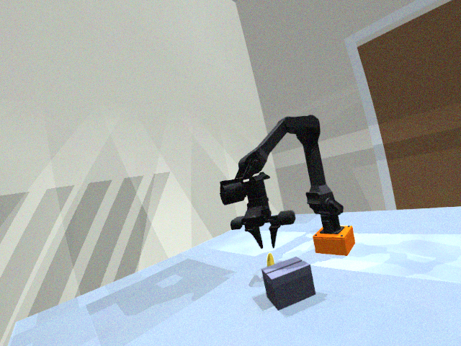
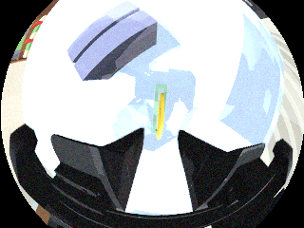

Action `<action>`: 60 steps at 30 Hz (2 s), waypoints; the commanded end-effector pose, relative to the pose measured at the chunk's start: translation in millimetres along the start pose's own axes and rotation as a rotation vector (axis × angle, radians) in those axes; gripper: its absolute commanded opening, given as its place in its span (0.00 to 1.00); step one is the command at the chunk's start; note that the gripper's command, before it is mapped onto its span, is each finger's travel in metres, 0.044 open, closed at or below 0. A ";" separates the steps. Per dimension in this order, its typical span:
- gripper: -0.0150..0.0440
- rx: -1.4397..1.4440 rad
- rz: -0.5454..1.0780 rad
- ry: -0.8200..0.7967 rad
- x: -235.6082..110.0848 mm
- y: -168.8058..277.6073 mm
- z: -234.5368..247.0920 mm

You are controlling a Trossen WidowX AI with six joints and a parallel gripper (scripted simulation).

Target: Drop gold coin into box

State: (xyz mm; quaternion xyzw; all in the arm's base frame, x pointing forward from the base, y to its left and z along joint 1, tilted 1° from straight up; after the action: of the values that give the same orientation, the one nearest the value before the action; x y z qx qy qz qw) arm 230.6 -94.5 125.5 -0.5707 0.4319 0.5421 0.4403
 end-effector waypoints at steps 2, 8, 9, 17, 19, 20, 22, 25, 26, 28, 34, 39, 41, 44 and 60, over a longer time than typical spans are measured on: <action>0.53 0.005 -0.002 -0.002 5.5 -0.6 0.1; 0.53 0.013 0.000 -0.002 15.2 -1.1 -0.7; 0.53 0.013 0.000 -0.002 16.8 -1.2 -0.8; 0.53 0.010 -0.001 -0.002 29.7 -2.0 -1.3; 0.53 0.010 -0.001 -0.002 33.0 -2.1 -1.4; 0.53 0.009 -0.001 -0.002 34.7 -2.1 -1.4; 0.53 0.009 -0.001 -0.002 38.0 -2.2 -1.4; 0.53 0.008 -0.001 -0.002 42.9 -2.2 -1.4; 0.53 0.007 -0.001 -0.002 44.5 -2.2 -1.4; 0.53 0.007 -0.001 -0.002 47.8 -2.1 -1.3; 0.53 0.005 -0.002 -0.002 57.5 -1.7 -0.9; 0.53 0.003 -0.002 -0.002 65.4 -1.1 -0.5; 0.53 0.003 -0.002 -0.002 68.6 -0.8 -0.2; 0.53 0.002 -0.002 -0.003 72.2 -0.4 0.1; 0.25 0.002 -0.002 -0.003 72.4 -0.4 0.1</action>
State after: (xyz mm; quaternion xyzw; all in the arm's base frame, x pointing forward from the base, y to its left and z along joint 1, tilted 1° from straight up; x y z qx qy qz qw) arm 233.5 -95.6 53.6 -0.5690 0.4336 0.5411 0.4421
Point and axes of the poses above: the point midway between the two fingers, 35 mm back from their tips, its own x axis out along the fingers, its own z axis across the jaws, y = z × x, the point moved 6 cm from there along -x, back along the fingers, and after that the axes turned 11 degrees about x, right-handed, at the moved point
